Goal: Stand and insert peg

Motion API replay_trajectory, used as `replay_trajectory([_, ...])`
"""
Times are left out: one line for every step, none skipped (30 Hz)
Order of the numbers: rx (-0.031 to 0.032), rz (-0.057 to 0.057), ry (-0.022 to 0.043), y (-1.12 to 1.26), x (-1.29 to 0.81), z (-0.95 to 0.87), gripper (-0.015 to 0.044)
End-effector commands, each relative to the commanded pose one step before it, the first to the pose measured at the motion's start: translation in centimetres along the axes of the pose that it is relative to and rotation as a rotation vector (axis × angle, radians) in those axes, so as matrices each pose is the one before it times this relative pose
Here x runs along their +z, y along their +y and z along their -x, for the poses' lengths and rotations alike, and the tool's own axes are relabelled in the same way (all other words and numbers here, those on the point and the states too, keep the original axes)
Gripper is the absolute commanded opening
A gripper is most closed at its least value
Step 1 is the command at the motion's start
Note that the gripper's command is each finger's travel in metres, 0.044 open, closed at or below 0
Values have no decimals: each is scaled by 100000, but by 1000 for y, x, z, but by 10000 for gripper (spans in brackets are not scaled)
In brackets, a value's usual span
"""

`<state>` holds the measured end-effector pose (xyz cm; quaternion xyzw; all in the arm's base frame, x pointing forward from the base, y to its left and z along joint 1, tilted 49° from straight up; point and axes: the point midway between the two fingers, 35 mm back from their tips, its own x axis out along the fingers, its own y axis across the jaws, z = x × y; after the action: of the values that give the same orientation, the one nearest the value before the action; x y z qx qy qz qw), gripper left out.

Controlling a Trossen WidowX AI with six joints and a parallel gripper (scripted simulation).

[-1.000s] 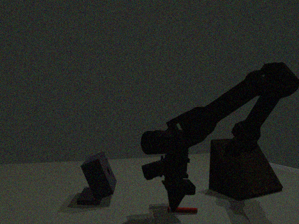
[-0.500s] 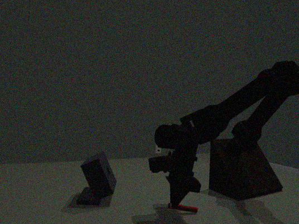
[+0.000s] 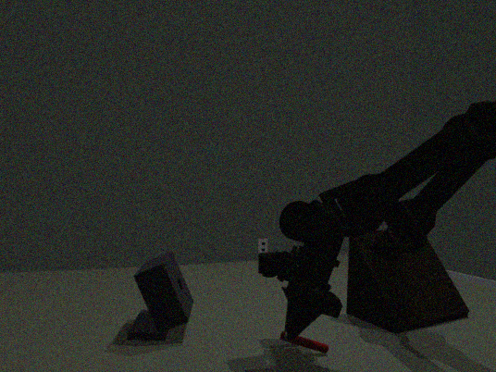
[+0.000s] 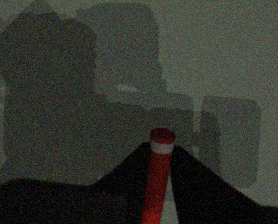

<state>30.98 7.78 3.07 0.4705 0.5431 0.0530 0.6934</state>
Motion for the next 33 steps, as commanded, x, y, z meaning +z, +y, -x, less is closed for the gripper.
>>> replay_trajectory([-134, 39, -3356, -25, -290, 193, 49])
replay_trajectory([-1, -5, -866, 0, -32, 59, 49])
replay_trajectory([-1, -5, -866, 0, -32, 59, 49])
replay_trajectory([-1, -5, -866, 0, -32, 59, 49])
replay_trajectory([-1, -5, -866, 0, -32, 59, 49])
replay_trajectory([-1, -5, -866, 0, -32, 59, 49])
replay_trajectory([-1, -5, -866, 0, -32, 59, 49])
replay_trajectory([-1, -5, -866, 0, -32, 59, 49])
replay_trajectory([-1, -5, -866, 0, -32, 59, 49])
replay_trajectory([-1, -6, -866, 0, -32, 59, 49])
replay_trajectory([-1, -6, -866, 0, -32, 59, 49])
replay_trajectory([-1, -6, -866, 0, -32, 59, 49])
replay_trajectory([-1, -6, -866, 0, -32, 59, 49])
replay_trajectory([-1, -6, -866, 0, -32, 59, 49])
replay_trajectory([-1, -6, -866, 0, -32, 59, 49])
replay_trajectory([-1, -6, -866, 0, -32, 59, 49])
replay_trajectory([-1, -6, -866, 0, -32, 59, 49])
replay_trajectory([-1, -6, -866, 0, -32, 59, 49])
replay_trajectory([0, -6, -866, 0, -32, 59, 49])
replay_trajectory([0, -6, -866, 0, -32, 59, 49])
replay_trajectory([0, -6, -866, 0, -32, 59, 49])
replay_trajectory([0, -6, -866, 0, -32, 59, 49])
replay_trajectory([0, -6, -866, 0, -33, 59, 49])
replay_trajectory([0, -6, -866, 0, -33, 59, 49])
replay_trajectory([0, -6, -866, 0, -33, 59, 49])
replay_trajectory([0, -6, -866, 0, -33, 59, 49])
replay_trajectory([0, -6, -866, 0, -33, 59, 49])
replay_trajectory([0, -6, -865, 0, -33, 59, 49])
replay_trajectory([0, -6, -865, 0, -33, 59, 49])
replay_trajectory([0, -6, -865, 0, -33, 59, 49])
replay_trajectory([0, -6, -865, 0, -33, 59, 49])
replay_trajectory([0, -7, -865, 0, -33, 59, 49])
replay_trajectory([0, -7, -865, 0, -33, 59, 49])
